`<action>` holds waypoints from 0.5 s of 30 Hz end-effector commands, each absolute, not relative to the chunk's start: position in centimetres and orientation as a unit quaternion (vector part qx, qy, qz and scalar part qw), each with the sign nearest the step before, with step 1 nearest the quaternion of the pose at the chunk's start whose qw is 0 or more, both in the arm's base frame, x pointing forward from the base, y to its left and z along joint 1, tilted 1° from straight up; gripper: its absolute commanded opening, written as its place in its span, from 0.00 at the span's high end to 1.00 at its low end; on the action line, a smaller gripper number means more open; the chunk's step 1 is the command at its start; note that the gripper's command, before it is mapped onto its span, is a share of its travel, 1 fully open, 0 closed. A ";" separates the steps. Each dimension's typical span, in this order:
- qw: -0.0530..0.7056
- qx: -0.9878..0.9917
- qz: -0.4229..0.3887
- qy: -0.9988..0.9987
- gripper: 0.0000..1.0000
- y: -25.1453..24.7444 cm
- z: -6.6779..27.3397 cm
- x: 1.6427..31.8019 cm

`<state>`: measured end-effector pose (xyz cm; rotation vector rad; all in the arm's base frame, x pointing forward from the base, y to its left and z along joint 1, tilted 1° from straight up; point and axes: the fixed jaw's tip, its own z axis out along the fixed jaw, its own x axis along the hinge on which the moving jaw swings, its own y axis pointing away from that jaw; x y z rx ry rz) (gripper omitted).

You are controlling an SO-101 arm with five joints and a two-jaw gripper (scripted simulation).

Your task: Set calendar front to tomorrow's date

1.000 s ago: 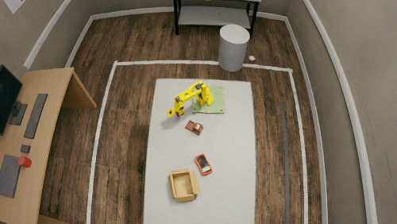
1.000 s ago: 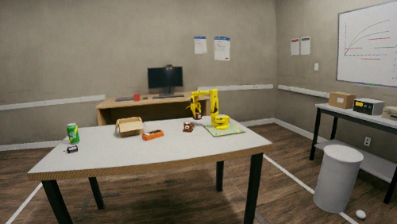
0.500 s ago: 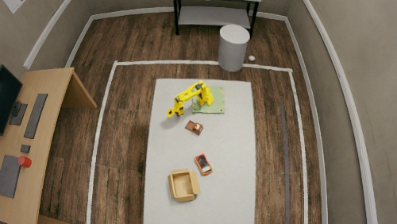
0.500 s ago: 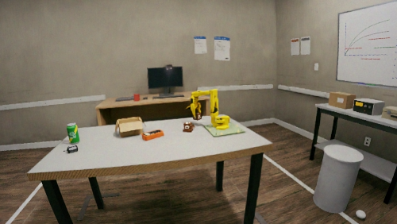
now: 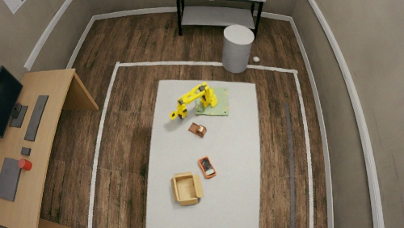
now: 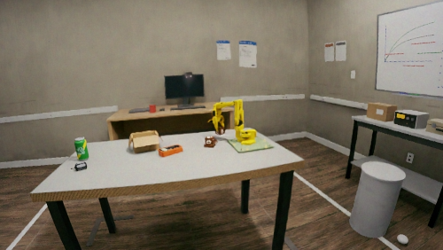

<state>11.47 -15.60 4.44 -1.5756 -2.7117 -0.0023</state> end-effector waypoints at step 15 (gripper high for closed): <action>0.010 -0.508 -0.005 -0.862 1.00 -15.5 3.4 11.2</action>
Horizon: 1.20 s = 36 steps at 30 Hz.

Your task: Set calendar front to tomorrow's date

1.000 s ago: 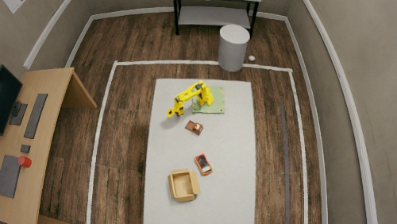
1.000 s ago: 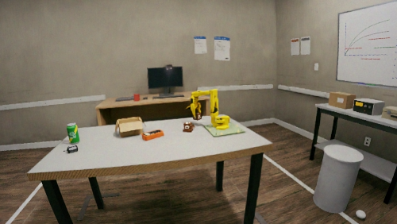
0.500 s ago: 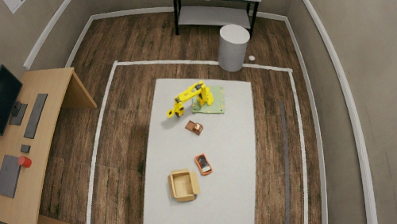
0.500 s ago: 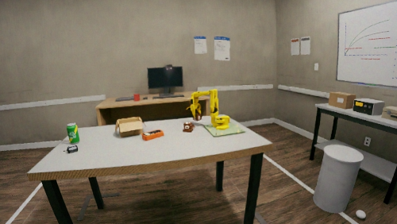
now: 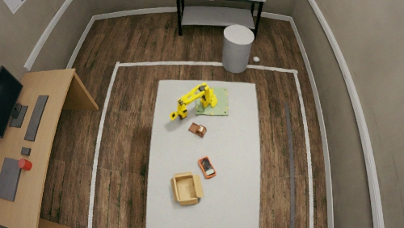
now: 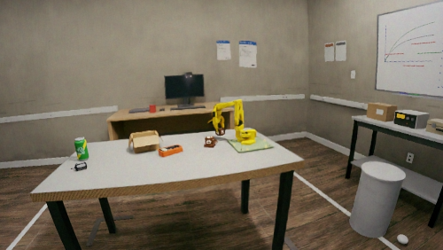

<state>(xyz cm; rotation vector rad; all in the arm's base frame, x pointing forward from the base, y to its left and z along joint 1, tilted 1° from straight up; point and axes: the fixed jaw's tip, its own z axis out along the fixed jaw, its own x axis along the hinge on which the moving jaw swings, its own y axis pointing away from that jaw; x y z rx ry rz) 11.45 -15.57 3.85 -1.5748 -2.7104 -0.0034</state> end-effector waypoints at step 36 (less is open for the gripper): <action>0.010 -0.508 -0.005 -0.862 1.00 -15.4 2.3 11.2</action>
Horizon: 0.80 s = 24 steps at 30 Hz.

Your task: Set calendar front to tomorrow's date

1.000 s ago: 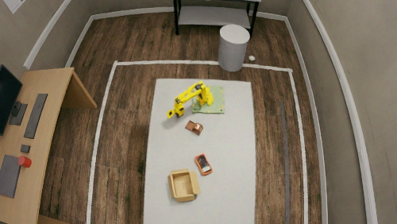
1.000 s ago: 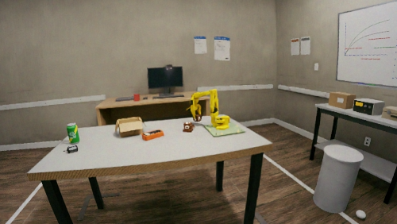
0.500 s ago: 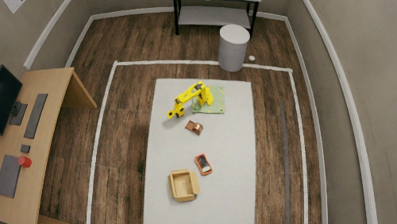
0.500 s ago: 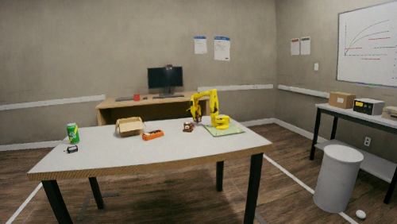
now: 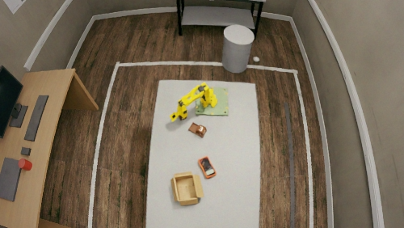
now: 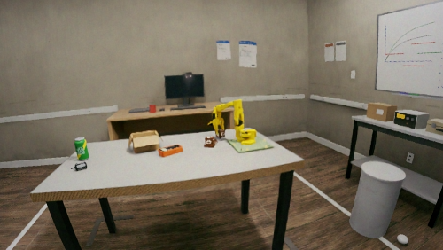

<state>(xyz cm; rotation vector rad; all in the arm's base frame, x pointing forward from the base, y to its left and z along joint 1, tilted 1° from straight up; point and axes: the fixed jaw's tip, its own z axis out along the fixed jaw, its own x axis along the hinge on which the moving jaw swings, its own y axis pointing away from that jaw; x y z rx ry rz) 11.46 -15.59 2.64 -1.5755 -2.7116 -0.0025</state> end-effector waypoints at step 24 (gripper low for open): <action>0.010 -0.508 -0.005 -0.862 1.00 -15.4 1.5 11.2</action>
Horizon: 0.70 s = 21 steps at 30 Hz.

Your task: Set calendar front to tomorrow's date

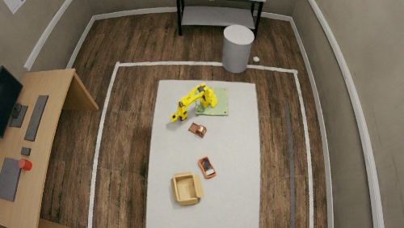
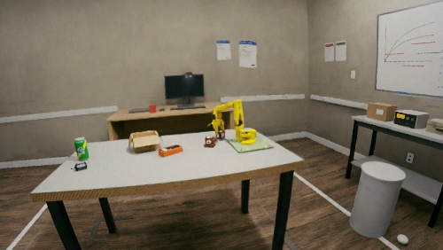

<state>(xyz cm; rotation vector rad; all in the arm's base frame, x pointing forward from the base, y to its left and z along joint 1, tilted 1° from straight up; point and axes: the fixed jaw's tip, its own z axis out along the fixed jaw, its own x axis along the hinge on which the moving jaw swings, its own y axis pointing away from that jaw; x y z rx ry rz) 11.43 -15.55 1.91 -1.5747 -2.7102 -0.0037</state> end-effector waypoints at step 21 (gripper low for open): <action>0.010 -0.508 -0.005 -0.862 0.76 -15.4 1.2 11.2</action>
